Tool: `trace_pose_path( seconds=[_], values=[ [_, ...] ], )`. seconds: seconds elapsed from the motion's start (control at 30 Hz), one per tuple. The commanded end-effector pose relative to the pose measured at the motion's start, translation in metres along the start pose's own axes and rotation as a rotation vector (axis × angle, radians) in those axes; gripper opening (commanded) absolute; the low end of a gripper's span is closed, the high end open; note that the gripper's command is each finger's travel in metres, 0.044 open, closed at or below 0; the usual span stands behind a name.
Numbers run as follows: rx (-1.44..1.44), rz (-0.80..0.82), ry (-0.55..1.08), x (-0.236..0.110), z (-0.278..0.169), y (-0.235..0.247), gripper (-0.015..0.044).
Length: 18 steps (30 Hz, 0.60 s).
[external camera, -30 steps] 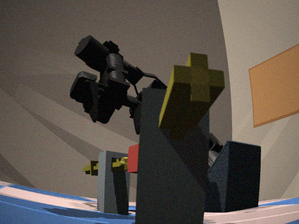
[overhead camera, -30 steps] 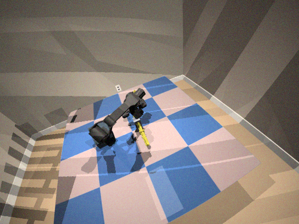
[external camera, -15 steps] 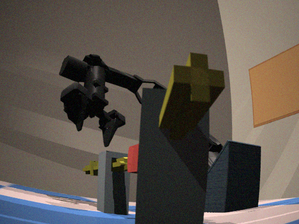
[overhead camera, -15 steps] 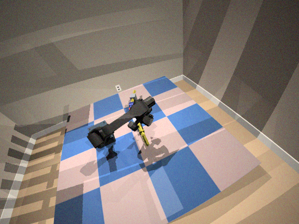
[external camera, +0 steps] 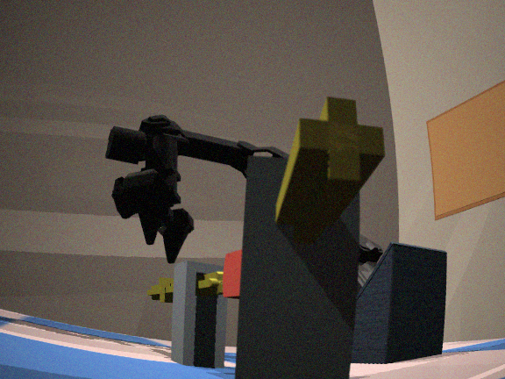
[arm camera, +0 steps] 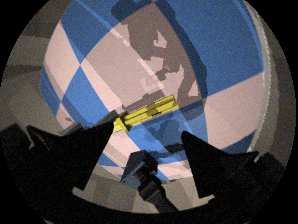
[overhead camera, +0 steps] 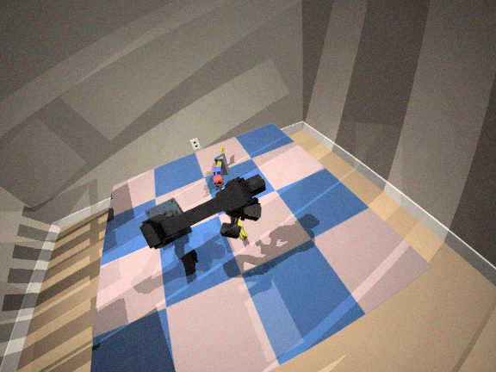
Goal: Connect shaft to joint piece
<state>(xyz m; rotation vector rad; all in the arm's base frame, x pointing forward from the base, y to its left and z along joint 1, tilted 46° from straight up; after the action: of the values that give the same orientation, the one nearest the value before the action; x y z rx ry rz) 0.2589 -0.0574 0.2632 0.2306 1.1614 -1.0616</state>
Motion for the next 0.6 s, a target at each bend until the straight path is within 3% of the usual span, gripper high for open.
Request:
trace_pose_path(
  seconds=[0.0, 0.57],
  values=[
    [-0.025, -0.012, 0.000, 0.000, 0.001, -0.003, 0.0440],
    [0.494, -0.075, -0.088, 0.035, 0.006, 0.001, 0.0440]
  ],
)
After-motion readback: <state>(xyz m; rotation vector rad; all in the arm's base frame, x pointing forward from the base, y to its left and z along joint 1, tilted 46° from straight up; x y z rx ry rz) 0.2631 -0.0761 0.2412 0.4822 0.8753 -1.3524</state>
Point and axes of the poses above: the point midway between the two fingers, 35 mm back from their tips, its own x axis out along the fingers, its own y axis across the jaws, z = x × y, the point moved 4 cm from there along -x, back along the fingers, and after that the axes turned 11 degrees about x, right-handed, at the moved point
